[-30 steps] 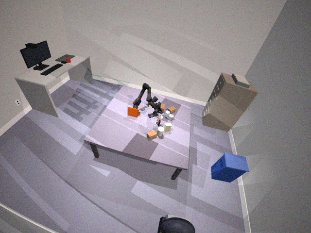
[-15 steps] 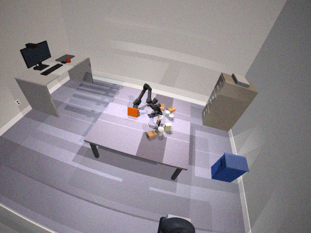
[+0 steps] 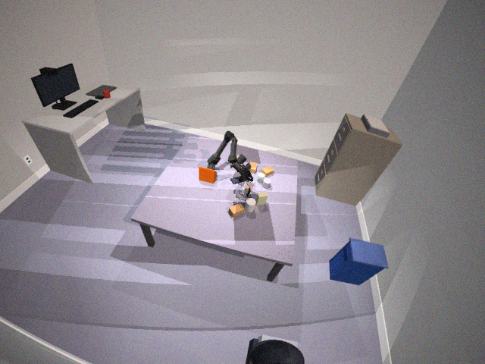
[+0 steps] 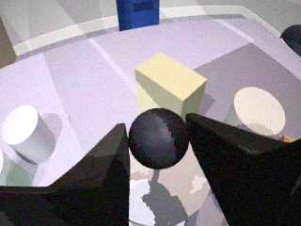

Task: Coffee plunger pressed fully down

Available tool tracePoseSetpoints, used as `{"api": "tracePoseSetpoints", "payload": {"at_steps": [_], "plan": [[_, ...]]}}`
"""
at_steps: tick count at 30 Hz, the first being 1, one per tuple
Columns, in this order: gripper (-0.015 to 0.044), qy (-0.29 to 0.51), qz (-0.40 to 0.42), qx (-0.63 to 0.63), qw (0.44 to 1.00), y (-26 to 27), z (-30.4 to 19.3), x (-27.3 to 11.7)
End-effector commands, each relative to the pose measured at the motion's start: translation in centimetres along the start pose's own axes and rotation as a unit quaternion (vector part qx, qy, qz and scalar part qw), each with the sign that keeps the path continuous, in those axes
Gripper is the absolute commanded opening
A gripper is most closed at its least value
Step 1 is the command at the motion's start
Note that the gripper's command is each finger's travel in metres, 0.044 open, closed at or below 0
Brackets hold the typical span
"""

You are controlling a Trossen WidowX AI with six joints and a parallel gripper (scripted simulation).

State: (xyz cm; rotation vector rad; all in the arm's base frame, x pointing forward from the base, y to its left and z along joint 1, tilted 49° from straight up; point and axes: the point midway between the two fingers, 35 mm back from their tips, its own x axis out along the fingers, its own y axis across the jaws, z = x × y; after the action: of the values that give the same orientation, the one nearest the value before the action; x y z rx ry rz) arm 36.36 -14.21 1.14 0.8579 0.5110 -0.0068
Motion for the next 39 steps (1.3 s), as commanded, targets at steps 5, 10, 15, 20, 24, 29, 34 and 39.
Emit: {"api": "tracePoseSetpoints", "payload": {"at_steps": [5,10,15,20,24,29,34,39], "plan": [[0.0127,0.015,0.002,0.008,1.000,-0.01,-0.93,0.50],[0.0127,0.015,0.002,0.008,1.000,-0.03,-0.85,0.54],[0.0127,0.015,0.002,0.008,1.000,-0.06,-0.80,0.59],[0.0127,0.015,0.002,0.008,1.000,-0.08,-0.74,0.62],[0.0127,0.015,0.002,0.008,1.000,-0.09,-0.74,0.66],[0.0127,0.015,0.002,0.008,1.000,-0.11,-0.67,0.66],[0.0127,0.008,0.002,0.004,1.000,-0.14,-0.23,0.45],[0.0127,0.008,0.002,0.004,1.000,-0.14,-0.23,0.45]]}}
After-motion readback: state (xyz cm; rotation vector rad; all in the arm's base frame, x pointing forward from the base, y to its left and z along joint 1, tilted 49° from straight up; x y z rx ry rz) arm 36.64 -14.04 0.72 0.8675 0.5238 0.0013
